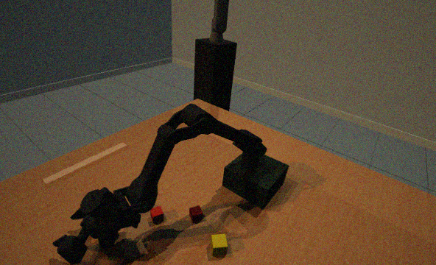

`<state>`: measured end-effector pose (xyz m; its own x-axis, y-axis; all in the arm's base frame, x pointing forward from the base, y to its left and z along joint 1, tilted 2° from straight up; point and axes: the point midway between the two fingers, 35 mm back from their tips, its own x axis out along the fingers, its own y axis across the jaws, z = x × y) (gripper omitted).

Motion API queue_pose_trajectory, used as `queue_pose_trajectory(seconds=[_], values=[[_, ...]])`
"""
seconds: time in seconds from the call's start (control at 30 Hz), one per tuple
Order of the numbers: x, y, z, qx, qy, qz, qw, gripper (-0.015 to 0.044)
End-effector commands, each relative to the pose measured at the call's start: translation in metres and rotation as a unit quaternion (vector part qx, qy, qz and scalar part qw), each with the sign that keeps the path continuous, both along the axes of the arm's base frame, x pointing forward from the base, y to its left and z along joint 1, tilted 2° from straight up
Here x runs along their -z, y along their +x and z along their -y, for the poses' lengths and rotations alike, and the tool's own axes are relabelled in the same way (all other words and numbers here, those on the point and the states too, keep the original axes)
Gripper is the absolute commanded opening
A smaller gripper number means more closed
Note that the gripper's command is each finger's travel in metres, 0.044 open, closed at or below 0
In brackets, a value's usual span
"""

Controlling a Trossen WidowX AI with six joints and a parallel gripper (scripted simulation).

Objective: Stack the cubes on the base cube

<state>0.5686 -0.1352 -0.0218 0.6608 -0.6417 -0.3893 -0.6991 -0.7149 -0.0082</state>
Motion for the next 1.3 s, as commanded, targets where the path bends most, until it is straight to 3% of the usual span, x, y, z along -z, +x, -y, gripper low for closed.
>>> queue_pose_trajectory(seconds=[0.0, 0.13, 0.17, 0.47, 0.8, 1.27], values=[[0.000, 0.000, -0.001, 0.000, 0.003, 0.000, 1.000, 0.0374], [-0.009, -0.010, -0.016, 0.003, 0.071, -0.002, 0.997, 0.0269], [-0.012, -0.014, -0.021, 0.005, 0.091, -0.003, 0.996, 0.0265], [-0.033, -0.068, -0.062, 0.061, 0.270, -0.029, 0.961, 0.0265], [-0.057, -0.162, -0.105, 0.194, 0.430, -0.076, 0.878, 0.0265], [-0.091, -0.311, -0.146, 0.438, 0.523, -0.130, 0.719, 0.0265]])
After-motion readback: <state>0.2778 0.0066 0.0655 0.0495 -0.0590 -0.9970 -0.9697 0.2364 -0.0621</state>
